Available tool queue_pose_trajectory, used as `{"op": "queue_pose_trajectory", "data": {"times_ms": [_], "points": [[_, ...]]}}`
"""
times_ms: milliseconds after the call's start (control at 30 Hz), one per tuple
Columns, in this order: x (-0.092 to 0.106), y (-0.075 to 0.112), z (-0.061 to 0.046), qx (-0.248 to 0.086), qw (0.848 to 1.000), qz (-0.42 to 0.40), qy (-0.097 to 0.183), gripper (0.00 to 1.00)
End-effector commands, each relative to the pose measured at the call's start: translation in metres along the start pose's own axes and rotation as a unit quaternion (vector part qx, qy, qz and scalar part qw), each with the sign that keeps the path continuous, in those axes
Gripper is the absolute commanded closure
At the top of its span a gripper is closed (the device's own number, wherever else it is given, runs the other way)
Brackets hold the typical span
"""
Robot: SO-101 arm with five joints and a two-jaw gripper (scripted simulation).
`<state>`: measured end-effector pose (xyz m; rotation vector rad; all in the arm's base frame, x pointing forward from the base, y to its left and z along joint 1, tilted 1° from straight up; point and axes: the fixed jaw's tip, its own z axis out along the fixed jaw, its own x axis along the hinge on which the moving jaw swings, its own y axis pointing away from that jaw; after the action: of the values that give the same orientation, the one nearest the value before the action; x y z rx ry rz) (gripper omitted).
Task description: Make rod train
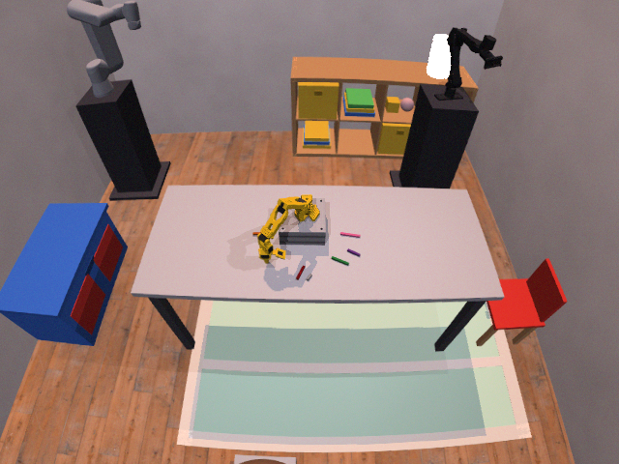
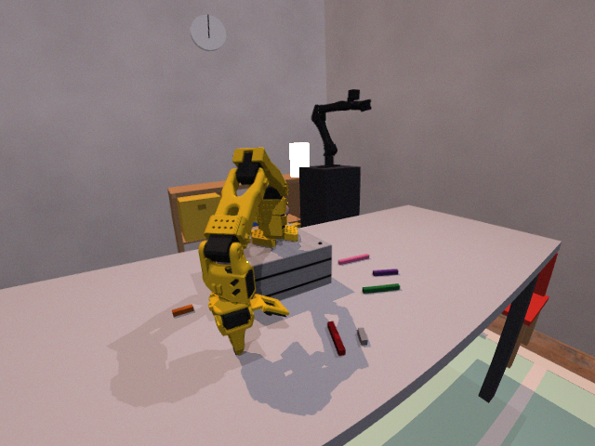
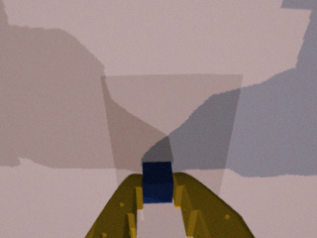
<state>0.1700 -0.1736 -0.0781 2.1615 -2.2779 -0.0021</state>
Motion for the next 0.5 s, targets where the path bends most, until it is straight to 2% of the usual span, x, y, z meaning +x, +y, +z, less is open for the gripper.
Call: {"op": "queue_pose_trajectory", "data": {"times_ms": [0,467], "points": [[0.001,-0.001,0.0027,0.003,1.0,0.003,0.002,1.0],[0.0014,-0.0023,0.0036,0.006,1.0,0.004,0.004,1.0]]}}
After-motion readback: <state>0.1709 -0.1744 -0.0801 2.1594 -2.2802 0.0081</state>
